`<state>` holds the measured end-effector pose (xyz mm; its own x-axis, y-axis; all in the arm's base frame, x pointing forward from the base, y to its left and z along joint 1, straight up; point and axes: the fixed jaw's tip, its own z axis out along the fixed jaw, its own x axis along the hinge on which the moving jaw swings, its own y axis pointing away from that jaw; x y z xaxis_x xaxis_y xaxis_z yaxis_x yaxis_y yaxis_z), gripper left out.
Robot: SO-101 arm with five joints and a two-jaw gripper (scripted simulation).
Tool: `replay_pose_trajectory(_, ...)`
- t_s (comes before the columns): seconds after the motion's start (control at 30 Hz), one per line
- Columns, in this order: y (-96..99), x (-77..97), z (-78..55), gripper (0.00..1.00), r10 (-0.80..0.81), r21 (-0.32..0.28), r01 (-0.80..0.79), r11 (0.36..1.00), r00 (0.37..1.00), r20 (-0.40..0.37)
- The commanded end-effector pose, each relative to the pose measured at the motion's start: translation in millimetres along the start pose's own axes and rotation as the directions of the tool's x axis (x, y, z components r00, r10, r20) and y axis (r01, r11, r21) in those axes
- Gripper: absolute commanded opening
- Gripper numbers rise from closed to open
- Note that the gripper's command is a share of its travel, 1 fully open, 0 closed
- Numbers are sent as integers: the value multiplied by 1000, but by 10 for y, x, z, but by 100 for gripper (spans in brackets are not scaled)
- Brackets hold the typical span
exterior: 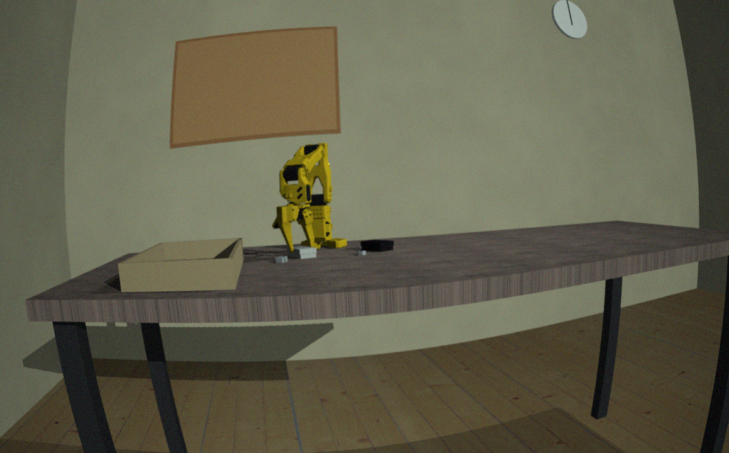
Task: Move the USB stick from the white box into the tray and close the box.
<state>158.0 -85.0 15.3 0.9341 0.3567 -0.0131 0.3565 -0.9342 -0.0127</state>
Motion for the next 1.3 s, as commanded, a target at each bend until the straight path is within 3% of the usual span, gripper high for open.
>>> replay_pose_trajectory(0.0,28,6,-12,23,-3,-13,3,1000,1000,-13)
replay_pose_trajectory(1.27,34,11,-60,22,-3,-13,3,1000,1000,-13)
